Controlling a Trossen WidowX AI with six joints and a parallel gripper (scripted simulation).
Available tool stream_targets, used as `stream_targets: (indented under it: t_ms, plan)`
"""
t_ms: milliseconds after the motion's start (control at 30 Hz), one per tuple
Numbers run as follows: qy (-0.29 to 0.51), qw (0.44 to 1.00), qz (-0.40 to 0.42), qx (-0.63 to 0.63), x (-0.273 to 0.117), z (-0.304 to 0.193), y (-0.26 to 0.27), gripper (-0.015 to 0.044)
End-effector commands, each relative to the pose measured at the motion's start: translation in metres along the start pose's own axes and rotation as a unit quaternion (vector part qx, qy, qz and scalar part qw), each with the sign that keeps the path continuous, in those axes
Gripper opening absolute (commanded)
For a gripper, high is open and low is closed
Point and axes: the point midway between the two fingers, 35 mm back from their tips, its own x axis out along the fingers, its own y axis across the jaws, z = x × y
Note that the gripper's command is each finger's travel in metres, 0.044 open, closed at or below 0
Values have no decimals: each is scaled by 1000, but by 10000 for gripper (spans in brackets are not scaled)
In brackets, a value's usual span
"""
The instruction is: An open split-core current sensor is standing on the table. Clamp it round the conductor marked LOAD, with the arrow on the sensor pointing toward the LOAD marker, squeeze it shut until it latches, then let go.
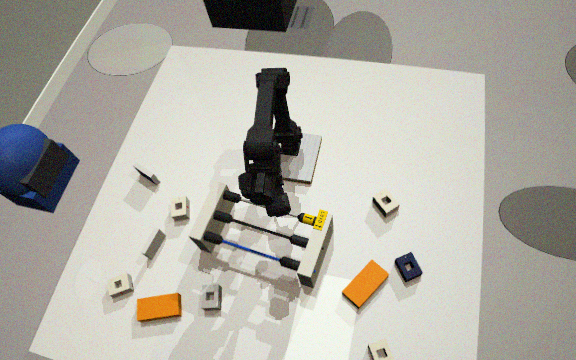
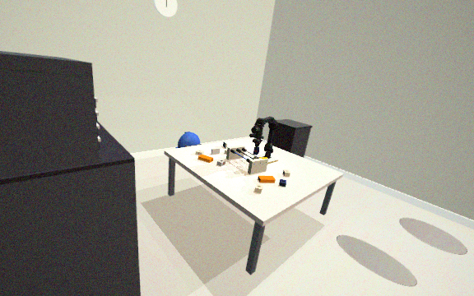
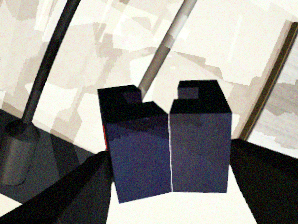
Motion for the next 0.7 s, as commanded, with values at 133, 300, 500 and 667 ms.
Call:
stream_targets:
  t_ms: [133,300,500,667]
  plan:
    - [-4,991,6,135,-4,5,6,0]
    - [-3,975,7,221,-4,6,9,0]
    - [-3,960,7,279,-4,8,11,0]
    - [-3,960,7,279,0,8,11,0]
